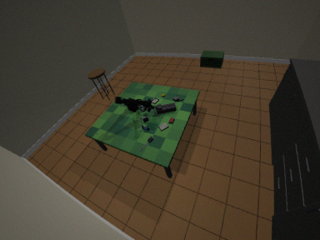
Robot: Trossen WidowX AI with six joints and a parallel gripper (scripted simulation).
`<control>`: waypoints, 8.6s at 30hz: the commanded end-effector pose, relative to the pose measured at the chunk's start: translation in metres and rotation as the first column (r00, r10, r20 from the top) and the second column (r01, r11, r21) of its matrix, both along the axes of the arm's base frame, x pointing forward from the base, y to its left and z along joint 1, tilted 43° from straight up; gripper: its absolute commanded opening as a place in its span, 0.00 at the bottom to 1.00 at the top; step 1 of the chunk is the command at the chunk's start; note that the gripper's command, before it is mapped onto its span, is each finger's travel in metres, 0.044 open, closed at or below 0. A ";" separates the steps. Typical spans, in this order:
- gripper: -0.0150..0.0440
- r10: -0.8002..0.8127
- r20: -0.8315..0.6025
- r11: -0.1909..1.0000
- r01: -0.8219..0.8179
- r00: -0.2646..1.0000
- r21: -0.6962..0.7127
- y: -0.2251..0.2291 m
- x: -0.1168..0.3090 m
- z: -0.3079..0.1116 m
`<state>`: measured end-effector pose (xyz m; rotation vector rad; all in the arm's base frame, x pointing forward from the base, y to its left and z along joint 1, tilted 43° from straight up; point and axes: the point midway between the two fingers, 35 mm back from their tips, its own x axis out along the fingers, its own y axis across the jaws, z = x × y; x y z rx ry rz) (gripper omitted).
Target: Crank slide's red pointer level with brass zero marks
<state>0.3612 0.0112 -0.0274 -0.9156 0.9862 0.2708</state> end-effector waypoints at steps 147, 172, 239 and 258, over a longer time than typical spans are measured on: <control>0.25 -0.008 0.011 1.000 0.008 1.000 -0.005 -0.004 0.002 0.001; 0.25 -0.008 0.011 1.000 0.008 1.000 -0.005 -0.004 0.002 0.001; 1.00 -0.104 0.060 0.994 0.102 0.993 0.040 0.094 0.042 0.059; 1.00 -0.339 0.206 0.940 0.321 0.918 0.114 0.136 0.101 0.011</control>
